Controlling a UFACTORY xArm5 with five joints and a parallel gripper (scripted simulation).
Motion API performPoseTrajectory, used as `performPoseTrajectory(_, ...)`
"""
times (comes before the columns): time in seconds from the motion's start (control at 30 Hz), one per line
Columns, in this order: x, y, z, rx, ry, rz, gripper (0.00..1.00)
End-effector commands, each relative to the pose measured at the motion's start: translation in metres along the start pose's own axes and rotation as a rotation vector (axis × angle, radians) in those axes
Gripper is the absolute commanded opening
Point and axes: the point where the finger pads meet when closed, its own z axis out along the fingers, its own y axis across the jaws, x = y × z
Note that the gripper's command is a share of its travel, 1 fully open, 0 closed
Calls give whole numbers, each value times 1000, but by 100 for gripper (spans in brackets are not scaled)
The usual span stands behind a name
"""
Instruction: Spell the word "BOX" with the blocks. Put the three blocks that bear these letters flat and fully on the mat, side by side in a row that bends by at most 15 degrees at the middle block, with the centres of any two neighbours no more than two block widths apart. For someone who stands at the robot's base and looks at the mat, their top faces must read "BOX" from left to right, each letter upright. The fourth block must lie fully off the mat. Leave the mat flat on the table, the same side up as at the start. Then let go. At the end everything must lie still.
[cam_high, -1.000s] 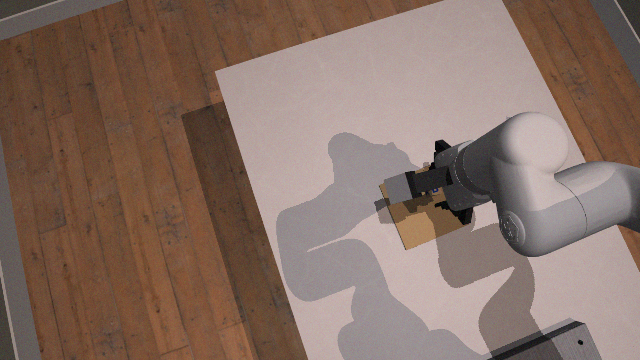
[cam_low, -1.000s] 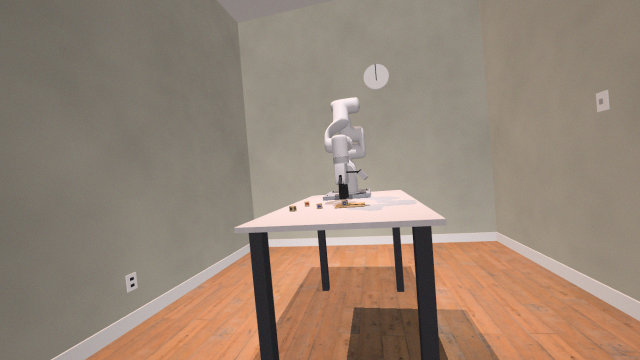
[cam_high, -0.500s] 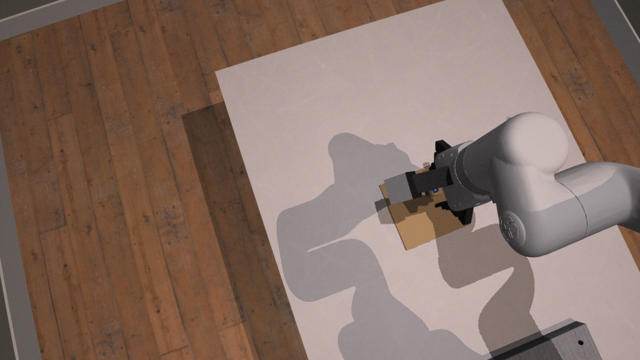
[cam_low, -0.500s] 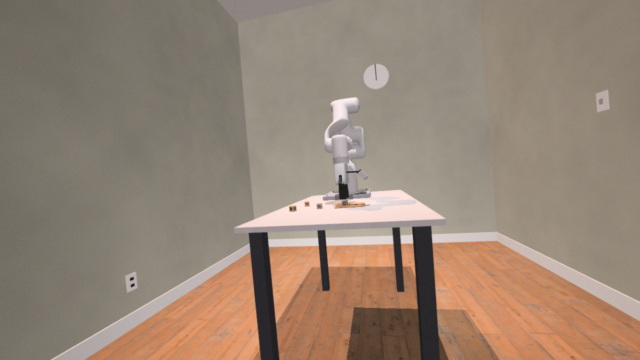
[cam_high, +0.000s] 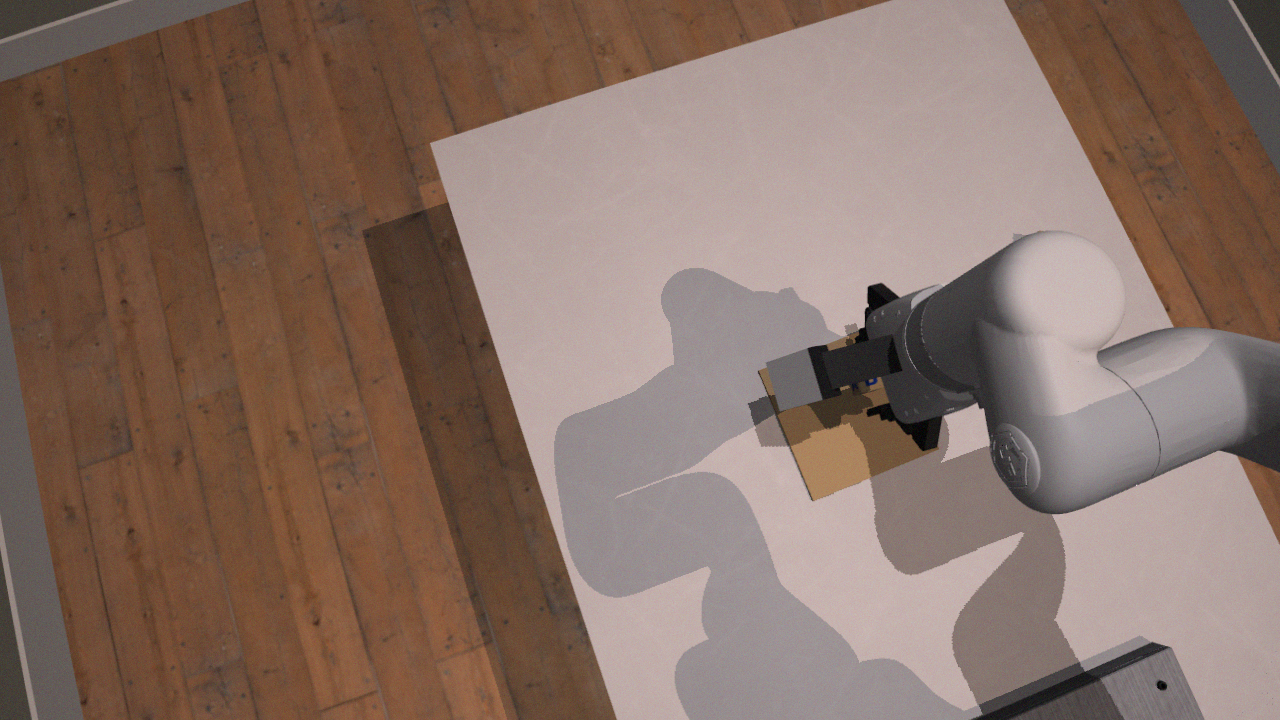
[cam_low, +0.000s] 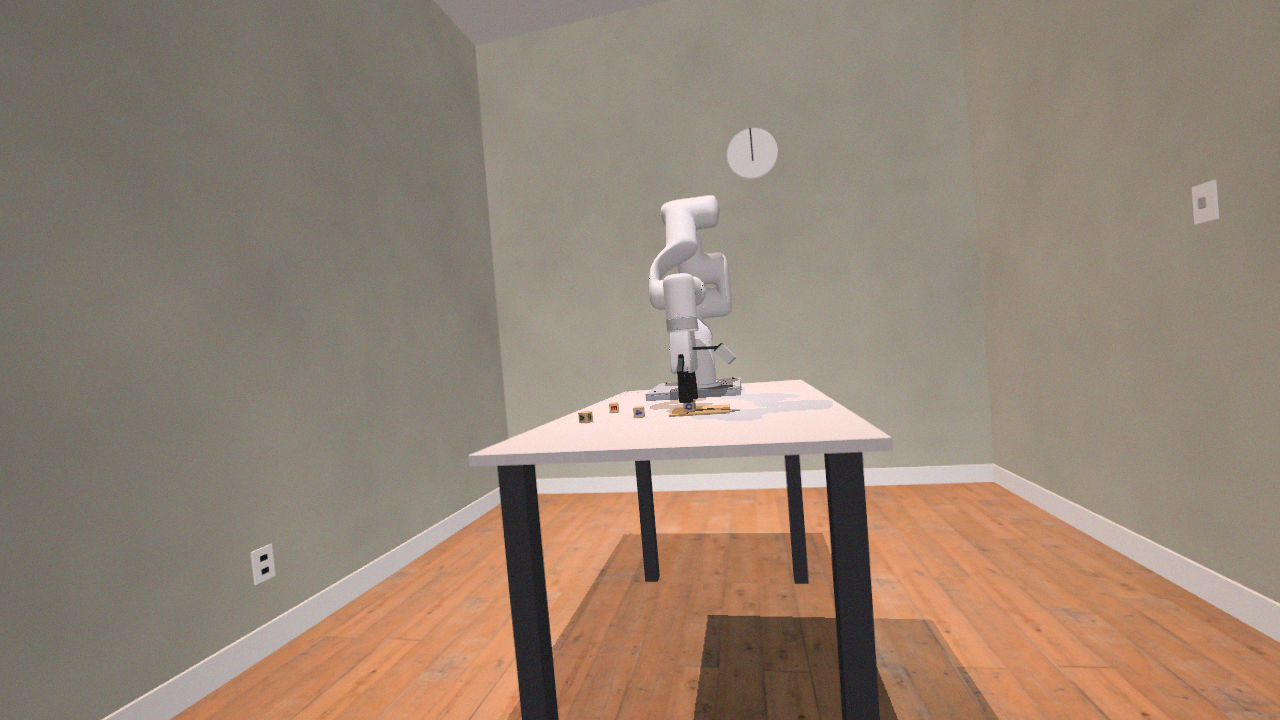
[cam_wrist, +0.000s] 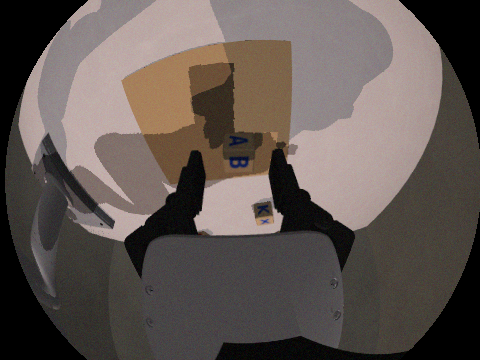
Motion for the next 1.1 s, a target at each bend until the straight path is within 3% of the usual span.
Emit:
performPoseTrajectory(0.0,0,1,9,-4,0,0,63)
performPoseTrajectory(0.37,0,1,18,-4,0,0,63)
performPoseTrajectory(1.07,0,1,19,-4,0,0,63)
